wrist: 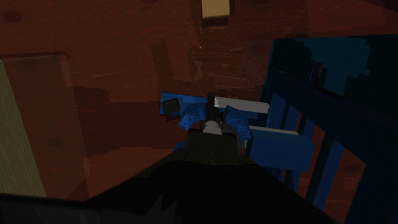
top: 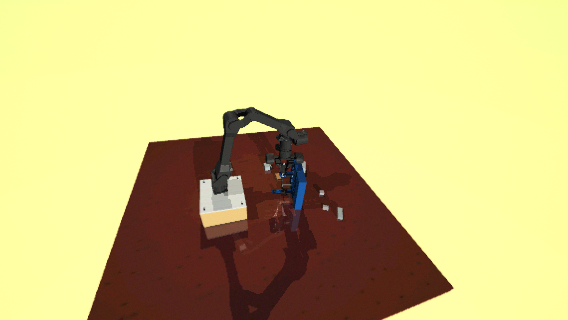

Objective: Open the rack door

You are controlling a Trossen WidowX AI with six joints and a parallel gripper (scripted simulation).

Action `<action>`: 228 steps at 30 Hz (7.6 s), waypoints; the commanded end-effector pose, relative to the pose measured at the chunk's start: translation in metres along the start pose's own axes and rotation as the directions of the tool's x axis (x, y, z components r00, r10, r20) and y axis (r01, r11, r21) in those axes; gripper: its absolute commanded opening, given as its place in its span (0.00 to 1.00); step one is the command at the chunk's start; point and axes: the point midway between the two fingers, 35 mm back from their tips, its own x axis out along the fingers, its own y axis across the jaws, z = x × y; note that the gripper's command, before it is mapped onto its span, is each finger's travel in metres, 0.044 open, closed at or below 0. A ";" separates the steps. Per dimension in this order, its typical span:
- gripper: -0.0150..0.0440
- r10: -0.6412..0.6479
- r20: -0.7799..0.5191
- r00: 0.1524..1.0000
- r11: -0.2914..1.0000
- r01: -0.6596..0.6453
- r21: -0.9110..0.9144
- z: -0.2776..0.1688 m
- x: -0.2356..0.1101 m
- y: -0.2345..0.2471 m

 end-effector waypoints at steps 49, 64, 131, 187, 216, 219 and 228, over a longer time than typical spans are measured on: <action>0.73 0.000 -0.001 1.000 0.668 0.001 0.744 0.000 0.001 0.000; 0.73 0.000 -0.001 1.000 -0.012 0.001 1.000 0.000 0.000 0.000; 0.48 0.000 0.000 1.000 -0.980 -0.001 -0.198 0.000 0.000 0.000; 0.27 0.002 -0.002 1.000 -0.889 0.003 0.458 -0.022 0.001 0.036; 0.27 0.005 -0.007 1.000 -0.603 0.008 0.798 -0.067 0.001 0.069; 0.27 0.005 -0.007 1.000 -0.569 0.009 0.822 -0.071 0.001 0.071; 0.27 0.006 -0.009 1.000 -0.461 0.010 0.887 -0.087 0.001 0.076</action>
